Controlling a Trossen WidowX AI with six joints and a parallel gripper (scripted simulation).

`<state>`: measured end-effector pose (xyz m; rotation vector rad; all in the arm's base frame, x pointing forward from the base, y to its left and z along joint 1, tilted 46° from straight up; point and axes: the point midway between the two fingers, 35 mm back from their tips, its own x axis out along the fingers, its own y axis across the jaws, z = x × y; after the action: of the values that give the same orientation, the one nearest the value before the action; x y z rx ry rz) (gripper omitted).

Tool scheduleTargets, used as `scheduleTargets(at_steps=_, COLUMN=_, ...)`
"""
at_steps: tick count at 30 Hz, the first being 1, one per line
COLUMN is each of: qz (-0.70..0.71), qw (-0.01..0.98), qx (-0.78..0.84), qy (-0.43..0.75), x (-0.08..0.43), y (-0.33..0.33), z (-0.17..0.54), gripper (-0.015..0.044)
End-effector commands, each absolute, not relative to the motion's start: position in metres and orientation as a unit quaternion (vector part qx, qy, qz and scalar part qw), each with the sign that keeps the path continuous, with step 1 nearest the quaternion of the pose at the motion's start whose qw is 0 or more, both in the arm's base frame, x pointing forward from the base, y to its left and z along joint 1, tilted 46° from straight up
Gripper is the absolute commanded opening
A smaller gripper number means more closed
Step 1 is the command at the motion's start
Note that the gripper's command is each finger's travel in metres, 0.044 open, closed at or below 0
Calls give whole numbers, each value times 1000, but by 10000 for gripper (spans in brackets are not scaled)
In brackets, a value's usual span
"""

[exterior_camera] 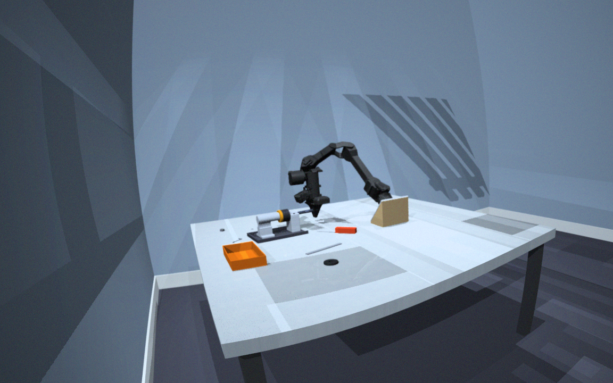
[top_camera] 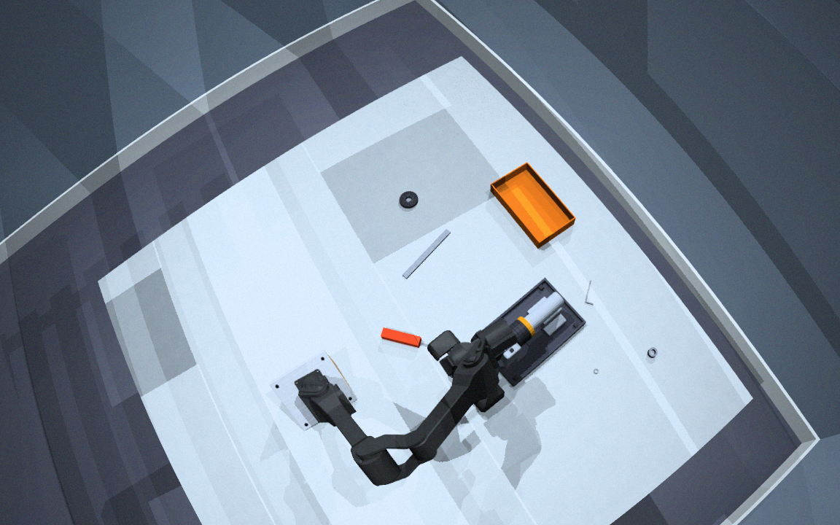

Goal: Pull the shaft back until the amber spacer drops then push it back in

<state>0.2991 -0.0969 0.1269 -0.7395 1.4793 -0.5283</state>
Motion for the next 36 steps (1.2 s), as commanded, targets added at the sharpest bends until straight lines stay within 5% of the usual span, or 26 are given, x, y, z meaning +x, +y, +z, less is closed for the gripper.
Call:
scheduleTargets(at_steps=1, qz=-232, qw=645, qx=-326, qy=651, x=298, y=-97, z=127, gripper=0)
scheduleTargets(at_steps=36, qz=-232, qw=645, qx=-326, qy=651, x=293, y=-98, z=127, gripper=0)
